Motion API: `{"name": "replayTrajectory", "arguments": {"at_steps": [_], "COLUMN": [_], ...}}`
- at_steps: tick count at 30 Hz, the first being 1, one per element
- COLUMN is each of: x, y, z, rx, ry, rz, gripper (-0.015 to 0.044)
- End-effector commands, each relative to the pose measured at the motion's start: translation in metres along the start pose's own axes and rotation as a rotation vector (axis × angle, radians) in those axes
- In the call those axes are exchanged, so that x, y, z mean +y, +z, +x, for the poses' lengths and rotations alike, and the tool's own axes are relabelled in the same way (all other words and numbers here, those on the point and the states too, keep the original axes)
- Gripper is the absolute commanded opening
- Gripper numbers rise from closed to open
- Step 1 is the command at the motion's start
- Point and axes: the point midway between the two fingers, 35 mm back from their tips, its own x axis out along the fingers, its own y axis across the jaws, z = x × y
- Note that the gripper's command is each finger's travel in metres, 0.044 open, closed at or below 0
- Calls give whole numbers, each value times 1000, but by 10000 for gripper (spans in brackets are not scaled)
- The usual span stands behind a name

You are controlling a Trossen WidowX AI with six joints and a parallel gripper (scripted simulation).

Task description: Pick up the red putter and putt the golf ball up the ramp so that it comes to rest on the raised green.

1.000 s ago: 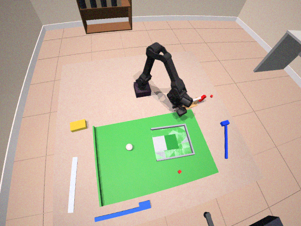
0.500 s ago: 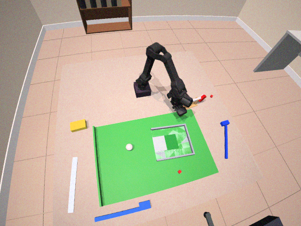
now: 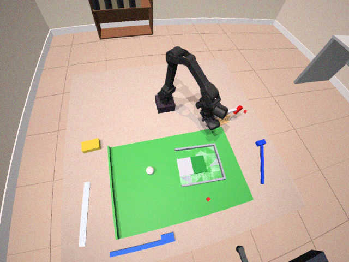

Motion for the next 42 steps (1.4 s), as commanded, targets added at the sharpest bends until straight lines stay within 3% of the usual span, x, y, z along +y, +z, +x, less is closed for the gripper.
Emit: {"name": "replayTrajectory", "arguments": {"at_steps": [1, 4, 9, 42], "x": [0, 3, -2, -44], "y": [8, 11, 2, -168], "z": [-26, -42, -38, -95], "rx": [-14, -14, -1, 79], "ry": [-7, -7, -15, -149], "rz": [-6, -6, 31, 708], "gripper": [0, 0, 0, 0]}}
